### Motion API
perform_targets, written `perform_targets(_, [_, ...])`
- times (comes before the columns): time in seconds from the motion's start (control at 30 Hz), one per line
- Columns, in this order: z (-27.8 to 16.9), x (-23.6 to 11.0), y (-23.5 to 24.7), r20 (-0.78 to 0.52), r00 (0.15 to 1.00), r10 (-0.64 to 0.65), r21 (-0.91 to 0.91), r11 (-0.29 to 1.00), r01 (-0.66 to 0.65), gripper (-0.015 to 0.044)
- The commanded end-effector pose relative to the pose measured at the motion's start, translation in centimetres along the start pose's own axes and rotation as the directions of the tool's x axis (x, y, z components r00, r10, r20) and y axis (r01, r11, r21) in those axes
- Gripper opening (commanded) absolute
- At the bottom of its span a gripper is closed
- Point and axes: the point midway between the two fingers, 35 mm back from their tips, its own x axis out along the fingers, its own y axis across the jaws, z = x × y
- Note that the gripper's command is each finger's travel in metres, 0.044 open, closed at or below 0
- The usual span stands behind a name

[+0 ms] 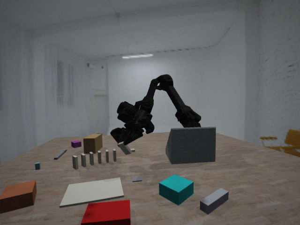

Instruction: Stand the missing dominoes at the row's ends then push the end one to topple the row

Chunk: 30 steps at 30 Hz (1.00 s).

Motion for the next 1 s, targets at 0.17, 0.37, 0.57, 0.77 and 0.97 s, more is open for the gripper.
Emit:
perform_targets(0.17, [0.1, -1.5, -0.1, 0.170, 0.985, -0.026, -0.074, 0.997, 0.039, 0.0107])
perform_targets(0.37, [0.3, -2.8, 0.0, 0.275, 0.960, -0.052, -0.130, 0.987, 0.091, 0.0107])
perform_targets(0.57, [0.2, -4.3, 0.2, 0.373, 0.925, -0.074, -0.182, 0.972, 0.151, 0.0107])
perform_targets(0.77, [0.0, -6.0, 0.6, 0.462, 0.882, -0.092, -0.229, 0.949, 0.219, 0.0107])
perform_targets(0.97, [-0.1, -7.0, 0.9, 0.510, 0.854, -0.101, -0.255, 0.931, 0.262, 0.0107])
